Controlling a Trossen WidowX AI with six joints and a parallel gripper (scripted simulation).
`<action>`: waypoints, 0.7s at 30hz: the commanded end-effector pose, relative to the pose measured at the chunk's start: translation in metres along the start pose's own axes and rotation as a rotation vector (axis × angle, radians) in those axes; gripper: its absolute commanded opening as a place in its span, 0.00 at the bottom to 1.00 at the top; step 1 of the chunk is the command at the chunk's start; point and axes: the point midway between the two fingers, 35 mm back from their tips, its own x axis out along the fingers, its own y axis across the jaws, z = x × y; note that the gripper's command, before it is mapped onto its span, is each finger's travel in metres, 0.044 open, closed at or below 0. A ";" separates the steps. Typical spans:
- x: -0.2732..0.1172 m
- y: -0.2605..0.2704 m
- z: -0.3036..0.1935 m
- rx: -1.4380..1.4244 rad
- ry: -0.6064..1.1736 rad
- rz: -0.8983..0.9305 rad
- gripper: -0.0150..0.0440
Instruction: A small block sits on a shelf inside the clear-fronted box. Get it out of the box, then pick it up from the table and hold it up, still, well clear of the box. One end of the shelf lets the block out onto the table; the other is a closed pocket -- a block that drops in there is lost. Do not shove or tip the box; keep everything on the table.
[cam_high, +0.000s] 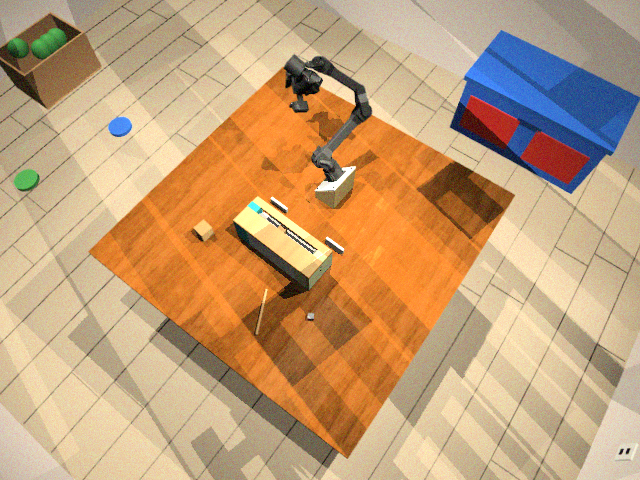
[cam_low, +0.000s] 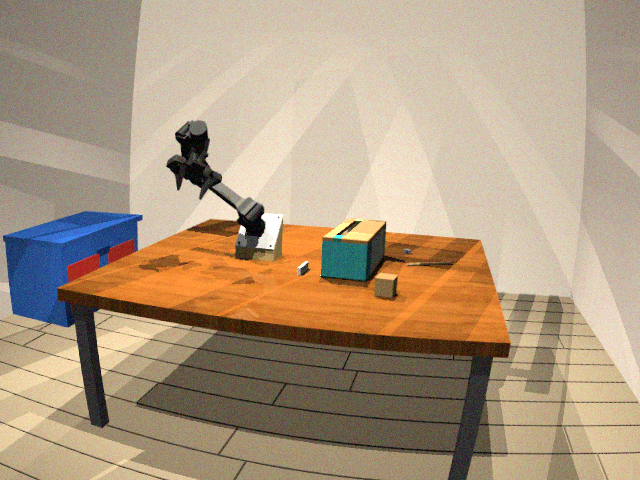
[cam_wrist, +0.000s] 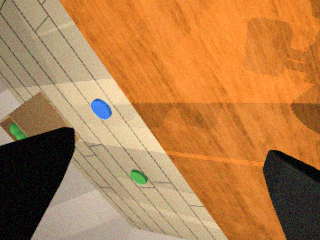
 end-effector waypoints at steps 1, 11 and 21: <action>0.001 -0.001 -0.001 -0.004 0.000 -0.004 0.93; 0.055 -0.074 -0.101 -0.352 0.022 -0.307 0.93; 0.057 -0.198 -0.194 -0.824 0.098 -0.553 0.93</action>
